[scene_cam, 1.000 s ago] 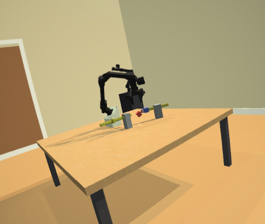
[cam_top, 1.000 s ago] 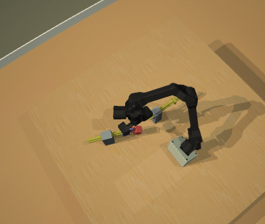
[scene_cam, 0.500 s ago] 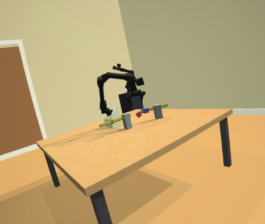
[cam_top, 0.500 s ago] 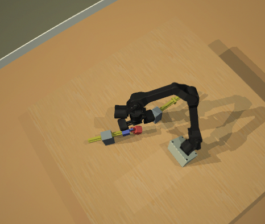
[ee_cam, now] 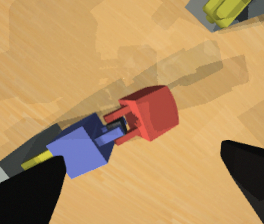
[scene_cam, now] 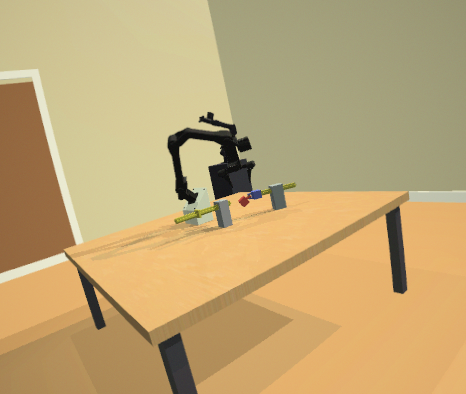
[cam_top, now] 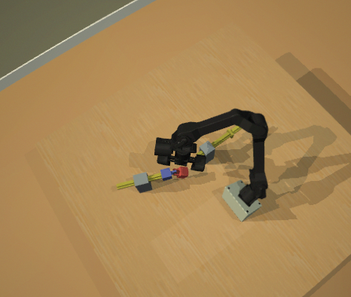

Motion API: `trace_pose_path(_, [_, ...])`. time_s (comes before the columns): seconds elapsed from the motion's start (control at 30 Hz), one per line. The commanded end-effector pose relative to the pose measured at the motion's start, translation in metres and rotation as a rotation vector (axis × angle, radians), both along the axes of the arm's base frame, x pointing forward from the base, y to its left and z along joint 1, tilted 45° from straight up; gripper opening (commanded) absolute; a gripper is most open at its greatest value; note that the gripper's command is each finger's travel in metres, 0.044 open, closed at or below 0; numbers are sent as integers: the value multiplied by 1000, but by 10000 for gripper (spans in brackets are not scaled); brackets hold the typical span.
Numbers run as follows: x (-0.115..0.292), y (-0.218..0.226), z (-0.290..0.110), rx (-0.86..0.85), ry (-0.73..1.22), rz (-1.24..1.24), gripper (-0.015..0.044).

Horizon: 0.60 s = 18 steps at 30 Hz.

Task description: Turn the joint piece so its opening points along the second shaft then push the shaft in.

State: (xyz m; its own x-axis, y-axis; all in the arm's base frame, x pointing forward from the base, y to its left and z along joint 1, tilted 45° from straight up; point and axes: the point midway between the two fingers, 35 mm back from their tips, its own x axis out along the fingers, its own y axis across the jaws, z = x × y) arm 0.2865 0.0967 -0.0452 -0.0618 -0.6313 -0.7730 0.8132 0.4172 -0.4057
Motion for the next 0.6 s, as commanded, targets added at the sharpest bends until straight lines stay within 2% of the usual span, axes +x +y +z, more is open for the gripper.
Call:
trace_pose_path(0.0, [-2,-2,-1,7,-100,-113,440])
trace_pose_path(0.57, [-4,-7,-3,40,-473,-539,440])
